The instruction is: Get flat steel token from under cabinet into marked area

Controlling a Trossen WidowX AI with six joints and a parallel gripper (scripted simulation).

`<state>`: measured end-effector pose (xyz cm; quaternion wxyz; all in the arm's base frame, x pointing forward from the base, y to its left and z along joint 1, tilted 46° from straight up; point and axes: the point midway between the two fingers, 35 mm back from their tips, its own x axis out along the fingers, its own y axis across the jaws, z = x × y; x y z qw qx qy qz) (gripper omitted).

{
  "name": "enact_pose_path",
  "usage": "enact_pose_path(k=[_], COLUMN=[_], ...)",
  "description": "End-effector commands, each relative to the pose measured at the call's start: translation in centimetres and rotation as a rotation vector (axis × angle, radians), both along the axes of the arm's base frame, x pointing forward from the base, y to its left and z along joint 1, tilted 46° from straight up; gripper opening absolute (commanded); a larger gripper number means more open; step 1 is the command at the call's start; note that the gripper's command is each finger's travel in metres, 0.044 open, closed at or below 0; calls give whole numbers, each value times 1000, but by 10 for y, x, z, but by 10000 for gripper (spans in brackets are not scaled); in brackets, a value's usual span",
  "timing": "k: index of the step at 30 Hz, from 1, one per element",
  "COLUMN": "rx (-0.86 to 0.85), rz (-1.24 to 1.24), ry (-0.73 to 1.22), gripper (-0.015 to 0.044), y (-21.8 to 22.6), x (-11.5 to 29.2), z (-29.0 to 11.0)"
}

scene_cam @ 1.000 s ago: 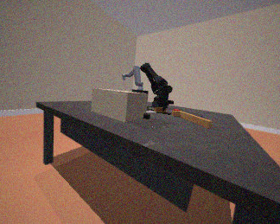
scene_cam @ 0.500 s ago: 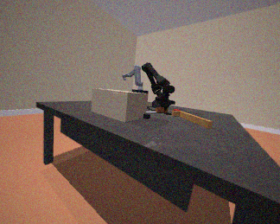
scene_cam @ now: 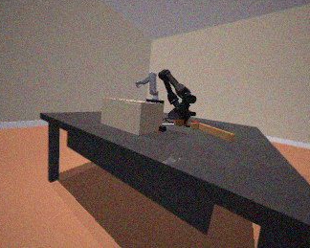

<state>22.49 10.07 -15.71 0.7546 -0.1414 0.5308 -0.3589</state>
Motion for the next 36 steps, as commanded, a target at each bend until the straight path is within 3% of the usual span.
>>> enact_pose_path(k=[1, 36], rx=[1, 7], rz=[2, -11], ry=[-9, -23], gripper=[0, 0], y=[6, 32], x=[1, -3], z=[-4, -30])
